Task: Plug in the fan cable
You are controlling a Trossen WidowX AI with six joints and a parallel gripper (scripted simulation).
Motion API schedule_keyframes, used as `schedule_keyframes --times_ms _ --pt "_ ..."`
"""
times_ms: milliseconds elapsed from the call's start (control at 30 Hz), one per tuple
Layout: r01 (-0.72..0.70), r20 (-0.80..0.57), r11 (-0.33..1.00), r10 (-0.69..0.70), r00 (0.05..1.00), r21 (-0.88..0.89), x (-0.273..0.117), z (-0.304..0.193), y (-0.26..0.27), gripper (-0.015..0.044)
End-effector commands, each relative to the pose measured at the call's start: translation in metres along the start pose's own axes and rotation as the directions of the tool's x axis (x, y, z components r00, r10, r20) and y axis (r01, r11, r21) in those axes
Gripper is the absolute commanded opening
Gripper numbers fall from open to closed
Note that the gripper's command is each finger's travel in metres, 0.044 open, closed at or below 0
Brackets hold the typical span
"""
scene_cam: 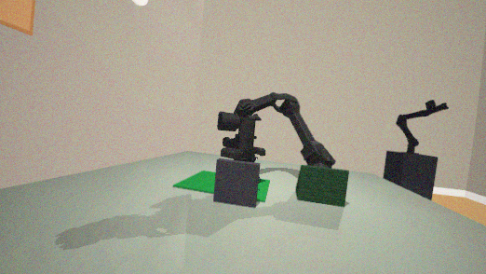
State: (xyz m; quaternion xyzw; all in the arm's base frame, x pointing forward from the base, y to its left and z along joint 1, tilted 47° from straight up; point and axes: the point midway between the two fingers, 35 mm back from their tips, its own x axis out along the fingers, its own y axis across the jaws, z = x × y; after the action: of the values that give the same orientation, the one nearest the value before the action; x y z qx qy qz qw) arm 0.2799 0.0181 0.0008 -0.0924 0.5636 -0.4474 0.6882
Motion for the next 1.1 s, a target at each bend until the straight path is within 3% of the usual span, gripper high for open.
schedule_keyframes --times_ms 0,1067 --pt "-0.002 0.005 1.0 0.002 1.0 0.006 -0.0009 0.0023 0.0005 0.0" --pt "-0.002 0.005 1.0 0.002 1.0 0.003 -0.0008 -0.0003 0.0002 0.0"
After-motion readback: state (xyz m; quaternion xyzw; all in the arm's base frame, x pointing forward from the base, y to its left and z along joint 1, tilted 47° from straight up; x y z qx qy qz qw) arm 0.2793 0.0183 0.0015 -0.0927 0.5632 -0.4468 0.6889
